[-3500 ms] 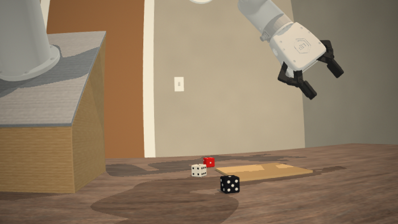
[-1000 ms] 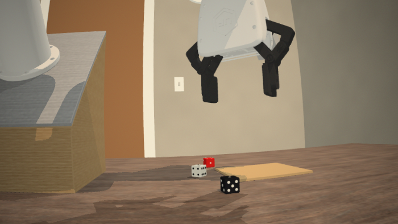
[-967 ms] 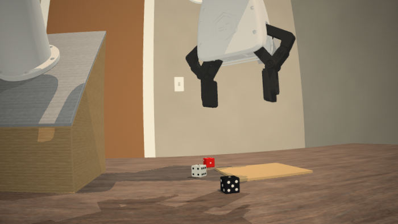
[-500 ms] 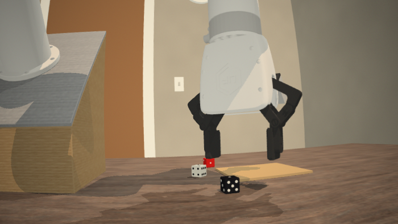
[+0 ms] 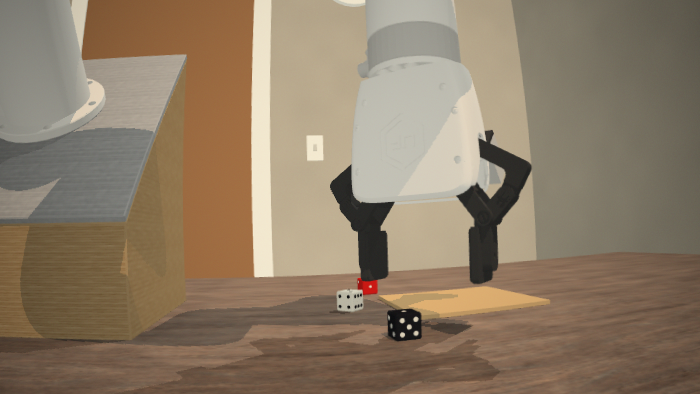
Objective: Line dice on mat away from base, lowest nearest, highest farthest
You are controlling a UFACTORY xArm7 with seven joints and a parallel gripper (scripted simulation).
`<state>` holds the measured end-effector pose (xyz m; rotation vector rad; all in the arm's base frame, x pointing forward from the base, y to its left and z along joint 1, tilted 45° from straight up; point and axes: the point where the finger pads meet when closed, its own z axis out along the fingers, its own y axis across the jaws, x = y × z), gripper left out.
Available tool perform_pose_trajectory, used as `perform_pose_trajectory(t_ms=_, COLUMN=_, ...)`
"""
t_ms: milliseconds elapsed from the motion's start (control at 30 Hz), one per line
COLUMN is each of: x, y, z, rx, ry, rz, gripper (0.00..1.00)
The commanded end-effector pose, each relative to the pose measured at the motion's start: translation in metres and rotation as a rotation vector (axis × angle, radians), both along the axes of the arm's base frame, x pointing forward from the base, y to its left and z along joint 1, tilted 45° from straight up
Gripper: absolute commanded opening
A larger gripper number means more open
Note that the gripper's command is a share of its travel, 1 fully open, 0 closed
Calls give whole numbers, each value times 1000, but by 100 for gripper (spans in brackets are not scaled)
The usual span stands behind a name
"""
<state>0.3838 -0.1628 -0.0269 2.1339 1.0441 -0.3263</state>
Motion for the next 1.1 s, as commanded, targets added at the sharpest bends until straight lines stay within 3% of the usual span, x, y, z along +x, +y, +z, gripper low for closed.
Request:
perform_pose_trajectory(t_ms=0, x=1, y=1, z=0, rx=1, ry=-2, rz=3, gripper=100)
perform_pose_trajectory(t_ms=767, x=1, y=2, z=0, rx=1, ry=-2, rz=3, gripper=100)
perform_pose_trajectory(t_ms=1067, x=-4, y=18, z=-16, rx=1, ry=-2, rz=3, gripper=100)
